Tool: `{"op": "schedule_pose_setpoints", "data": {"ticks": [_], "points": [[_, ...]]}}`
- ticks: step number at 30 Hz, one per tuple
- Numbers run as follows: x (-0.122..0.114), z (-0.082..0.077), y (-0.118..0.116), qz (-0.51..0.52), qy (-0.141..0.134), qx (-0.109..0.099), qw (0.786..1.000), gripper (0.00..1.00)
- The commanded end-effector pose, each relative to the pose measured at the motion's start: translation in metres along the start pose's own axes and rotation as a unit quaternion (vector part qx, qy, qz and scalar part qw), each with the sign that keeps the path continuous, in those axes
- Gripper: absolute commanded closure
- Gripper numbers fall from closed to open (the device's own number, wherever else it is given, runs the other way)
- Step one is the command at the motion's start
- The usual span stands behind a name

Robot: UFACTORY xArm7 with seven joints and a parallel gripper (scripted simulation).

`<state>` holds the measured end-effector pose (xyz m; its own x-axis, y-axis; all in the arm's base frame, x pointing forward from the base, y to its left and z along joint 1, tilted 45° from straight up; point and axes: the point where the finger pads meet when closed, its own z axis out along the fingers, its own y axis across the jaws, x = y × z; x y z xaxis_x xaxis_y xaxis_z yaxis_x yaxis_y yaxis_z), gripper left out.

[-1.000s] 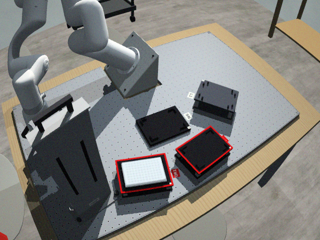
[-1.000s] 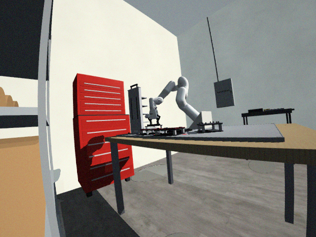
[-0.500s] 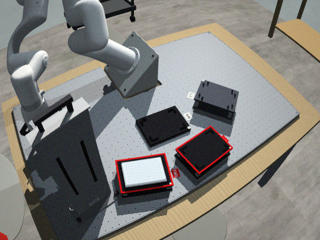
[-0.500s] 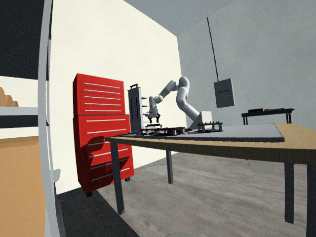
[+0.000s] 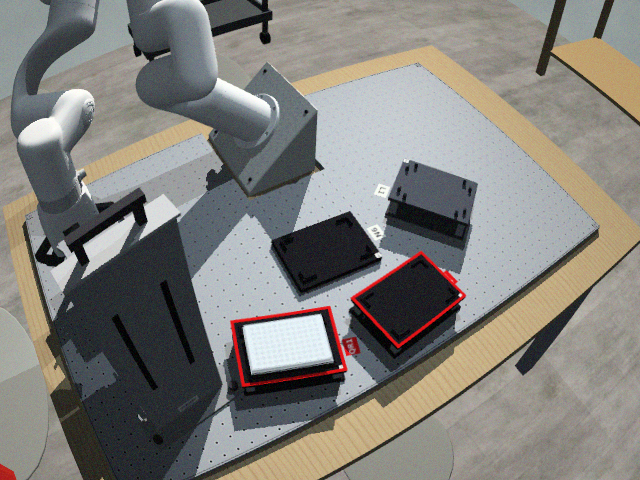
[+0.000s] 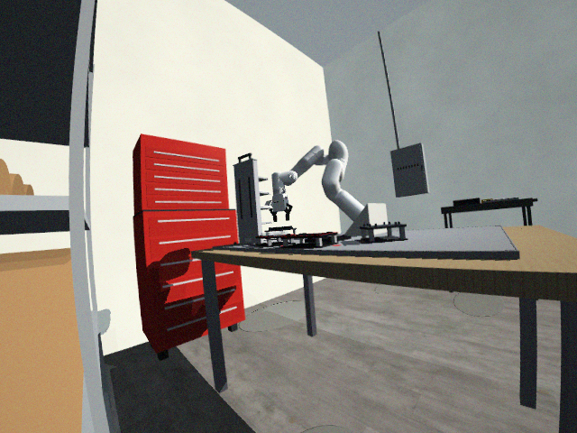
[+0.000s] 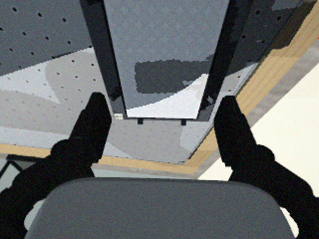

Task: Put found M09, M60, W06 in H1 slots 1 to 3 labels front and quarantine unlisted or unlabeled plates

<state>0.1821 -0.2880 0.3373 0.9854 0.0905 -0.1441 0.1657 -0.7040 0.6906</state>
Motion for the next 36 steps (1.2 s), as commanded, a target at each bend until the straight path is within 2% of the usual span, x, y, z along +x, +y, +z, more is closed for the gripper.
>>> {"op": "schedule_pose_setpoints", "data": {"ticks": [1, 24, 36], "points": [[0.001, -0.009, 0.001, 0.000, 0.001, -0.002, 1.000, 0.00], [0.001, -0.043, 0.001, 0.000, 0.001, -0.002, 1.000, 0.00], [0.001, -0.043, 0.001, 0.000, 0.001, -0.002, 1.000, 0.00]]}}
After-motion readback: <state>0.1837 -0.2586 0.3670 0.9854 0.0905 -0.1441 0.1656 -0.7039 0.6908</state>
